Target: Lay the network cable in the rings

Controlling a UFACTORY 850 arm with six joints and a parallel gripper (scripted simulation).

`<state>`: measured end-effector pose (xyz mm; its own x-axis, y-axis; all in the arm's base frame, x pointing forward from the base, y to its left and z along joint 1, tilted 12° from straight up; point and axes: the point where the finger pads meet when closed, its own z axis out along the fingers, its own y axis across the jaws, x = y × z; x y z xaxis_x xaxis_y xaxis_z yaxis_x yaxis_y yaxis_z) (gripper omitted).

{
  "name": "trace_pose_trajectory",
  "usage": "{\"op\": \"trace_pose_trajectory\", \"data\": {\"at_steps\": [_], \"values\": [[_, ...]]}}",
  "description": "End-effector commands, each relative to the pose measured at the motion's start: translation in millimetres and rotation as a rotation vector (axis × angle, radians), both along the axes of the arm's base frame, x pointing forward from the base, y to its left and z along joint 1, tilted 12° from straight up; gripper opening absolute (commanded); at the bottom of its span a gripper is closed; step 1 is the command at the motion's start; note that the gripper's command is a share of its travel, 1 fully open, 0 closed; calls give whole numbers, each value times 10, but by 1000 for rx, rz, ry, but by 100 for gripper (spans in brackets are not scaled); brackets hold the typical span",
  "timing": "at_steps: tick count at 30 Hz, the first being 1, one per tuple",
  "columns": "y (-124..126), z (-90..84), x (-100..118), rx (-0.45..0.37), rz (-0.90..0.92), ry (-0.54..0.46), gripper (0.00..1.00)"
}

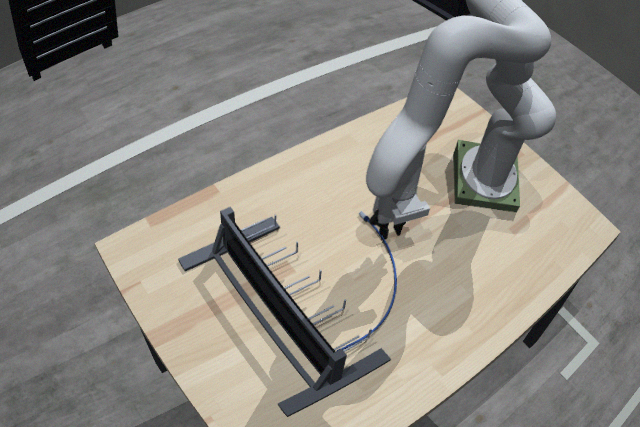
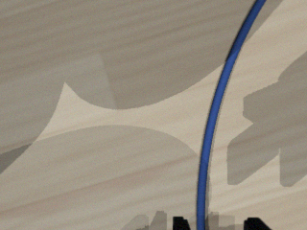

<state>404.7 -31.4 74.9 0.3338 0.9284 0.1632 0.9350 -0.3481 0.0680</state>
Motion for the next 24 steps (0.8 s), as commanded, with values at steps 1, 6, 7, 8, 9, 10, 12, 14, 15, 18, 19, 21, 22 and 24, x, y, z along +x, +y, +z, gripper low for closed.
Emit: {"op": "trace_pose_trajectory", "data": {"at_steps": [1, 6, 7, 8, 9, 10, 12, 14, 15, 18, 19, 21, 22, 24], "values": [[15, -103, 25, 7, -2, -29, 35], [32, -224, 43, 7, -2, -29, 35], [35, -246, 46, 7, -2, -29, 35], [38, -267, 50, 7, -2, -29, 35], [41, -287, 52, 7, -2, -29, 35], [44, -306, 55, 7, -2, -29, 35], [49, -341, 61, 7, -2, -29, 35], [49, -341, 61, 7, -2, -29, 35], [51, -356, 63, 7, -2, -29, 35], [56, -393, 68, 7, -2, -29, 35], [58, -403, 70, 7, -2, -29, 35], [60, -417, 72, 7, -2, -29, 35], [60, -422, 73, 7, -2, -29, 35], [61, -428, 74, 7, -2, -29, 35]]}}
